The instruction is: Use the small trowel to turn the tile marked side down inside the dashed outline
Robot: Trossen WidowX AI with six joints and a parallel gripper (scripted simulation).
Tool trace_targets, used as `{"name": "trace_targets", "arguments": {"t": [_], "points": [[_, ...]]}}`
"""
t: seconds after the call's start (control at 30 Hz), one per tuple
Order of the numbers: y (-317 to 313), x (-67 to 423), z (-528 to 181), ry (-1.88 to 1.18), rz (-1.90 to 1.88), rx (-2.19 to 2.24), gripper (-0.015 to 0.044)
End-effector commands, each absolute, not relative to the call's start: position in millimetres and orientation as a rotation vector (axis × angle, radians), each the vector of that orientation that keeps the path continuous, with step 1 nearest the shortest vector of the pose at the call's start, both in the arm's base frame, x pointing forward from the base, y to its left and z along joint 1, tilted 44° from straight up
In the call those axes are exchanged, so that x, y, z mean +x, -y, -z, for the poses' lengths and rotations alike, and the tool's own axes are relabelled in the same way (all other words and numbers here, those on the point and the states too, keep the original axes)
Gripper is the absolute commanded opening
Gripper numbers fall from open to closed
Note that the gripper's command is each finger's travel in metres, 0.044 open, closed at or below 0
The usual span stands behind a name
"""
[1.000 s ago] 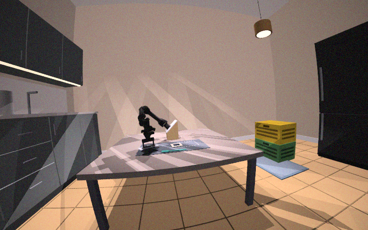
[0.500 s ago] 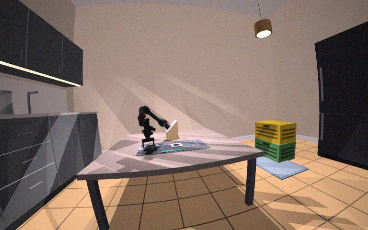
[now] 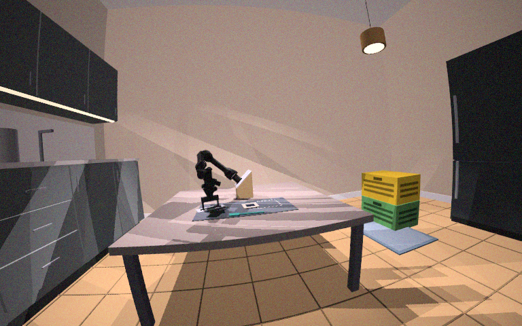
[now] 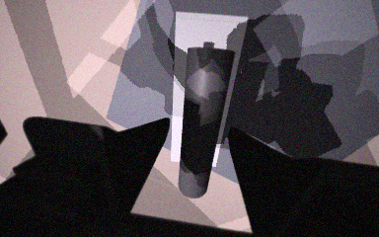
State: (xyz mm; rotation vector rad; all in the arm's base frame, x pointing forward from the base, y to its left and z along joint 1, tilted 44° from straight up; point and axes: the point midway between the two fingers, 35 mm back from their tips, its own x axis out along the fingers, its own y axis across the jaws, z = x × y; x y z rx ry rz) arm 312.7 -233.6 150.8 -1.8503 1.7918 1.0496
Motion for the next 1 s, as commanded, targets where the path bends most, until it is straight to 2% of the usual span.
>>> {"name": "trace_targets", "arguments": {"t": [0.0,0.27,0.43,0.5,0.97], "points": [[234,313,-151,-1.791,-1.045,-1.849,0.0270],[203,313,-182,-1.792,-1.045,-1.850,0.0270],[203,313,-182,-1.792,-1.045,-1.850,0.0270],[196,316,-188,-1.779,-1.041,-1.861,0.0300],[195,314,-187,-1.752,-0.902,-1.772,0.0300]]}}
